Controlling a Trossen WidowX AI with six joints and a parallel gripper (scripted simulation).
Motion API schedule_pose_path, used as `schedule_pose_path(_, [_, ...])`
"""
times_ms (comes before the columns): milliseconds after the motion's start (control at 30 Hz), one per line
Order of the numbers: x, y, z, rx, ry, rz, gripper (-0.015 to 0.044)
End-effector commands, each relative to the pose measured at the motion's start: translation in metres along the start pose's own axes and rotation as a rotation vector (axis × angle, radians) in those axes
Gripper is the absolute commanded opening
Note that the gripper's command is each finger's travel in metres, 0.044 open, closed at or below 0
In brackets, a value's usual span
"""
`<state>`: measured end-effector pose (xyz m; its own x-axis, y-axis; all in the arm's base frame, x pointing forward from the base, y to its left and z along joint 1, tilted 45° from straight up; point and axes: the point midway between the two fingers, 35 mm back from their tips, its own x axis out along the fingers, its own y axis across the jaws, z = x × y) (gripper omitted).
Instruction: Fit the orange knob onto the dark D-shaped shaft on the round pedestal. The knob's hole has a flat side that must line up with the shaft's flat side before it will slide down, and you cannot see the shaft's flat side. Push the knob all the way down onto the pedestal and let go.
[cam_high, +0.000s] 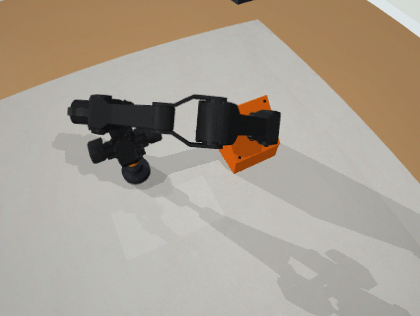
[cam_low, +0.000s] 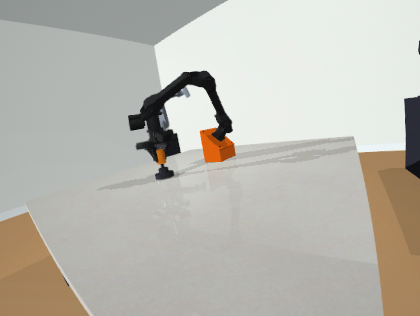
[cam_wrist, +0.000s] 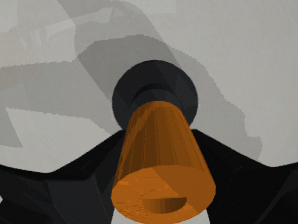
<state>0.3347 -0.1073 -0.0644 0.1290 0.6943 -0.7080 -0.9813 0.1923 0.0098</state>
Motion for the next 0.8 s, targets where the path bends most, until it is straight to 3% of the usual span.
schedule_pose_path(0, [0.0004,-0.0001,0.0,-0.015,0.002,0.0,0.0])
schedule_pose_path(767, [0.0049,-0.0004,0.0002,-0.022,0.002,0.0,0.0])
